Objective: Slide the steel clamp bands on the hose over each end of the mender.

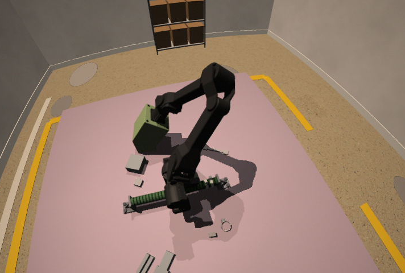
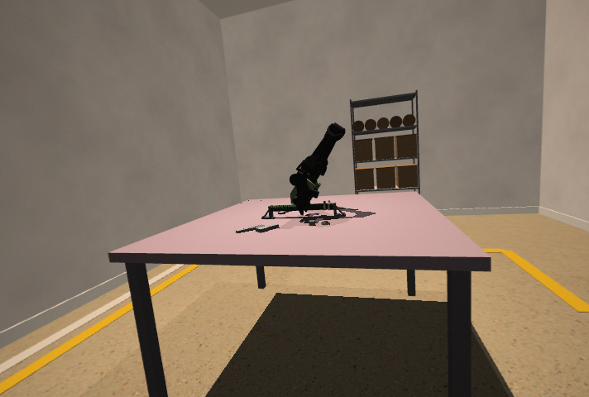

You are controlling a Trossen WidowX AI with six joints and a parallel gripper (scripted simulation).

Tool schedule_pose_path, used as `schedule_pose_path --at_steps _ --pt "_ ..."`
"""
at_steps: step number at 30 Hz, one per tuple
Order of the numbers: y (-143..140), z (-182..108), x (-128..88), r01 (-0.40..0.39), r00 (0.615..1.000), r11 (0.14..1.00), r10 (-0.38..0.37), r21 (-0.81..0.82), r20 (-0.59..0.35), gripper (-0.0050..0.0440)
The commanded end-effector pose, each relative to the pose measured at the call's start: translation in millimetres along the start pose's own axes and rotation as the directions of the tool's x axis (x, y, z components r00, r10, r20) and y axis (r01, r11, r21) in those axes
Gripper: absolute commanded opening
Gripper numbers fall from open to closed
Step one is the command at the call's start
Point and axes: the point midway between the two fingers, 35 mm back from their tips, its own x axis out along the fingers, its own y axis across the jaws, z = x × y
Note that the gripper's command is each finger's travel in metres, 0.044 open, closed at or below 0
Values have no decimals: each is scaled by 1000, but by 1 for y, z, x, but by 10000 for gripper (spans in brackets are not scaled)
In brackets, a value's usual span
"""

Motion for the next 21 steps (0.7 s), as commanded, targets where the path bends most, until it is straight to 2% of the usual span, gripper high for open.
schedule_pose_path --at_steps 1,4,6,8,10,17,21 --pt "1 0 2 -2 1000 1000 2 6 2 320" --pt "1 0 2 -2 1000 1000 2 6 2 248" --pt "1 0 2 -2 1000 1000 2 6 2 248" --pt "1 0 2 -2 1000 1000 2 6 2 200" --pt "1 0 2 -2 1000 1000 2 6 2 200" --pt "1 0 2 -2 1000 1000 2 6 2 153" --pt "1 0 2 -2 1000 1000 2 6 2 150"
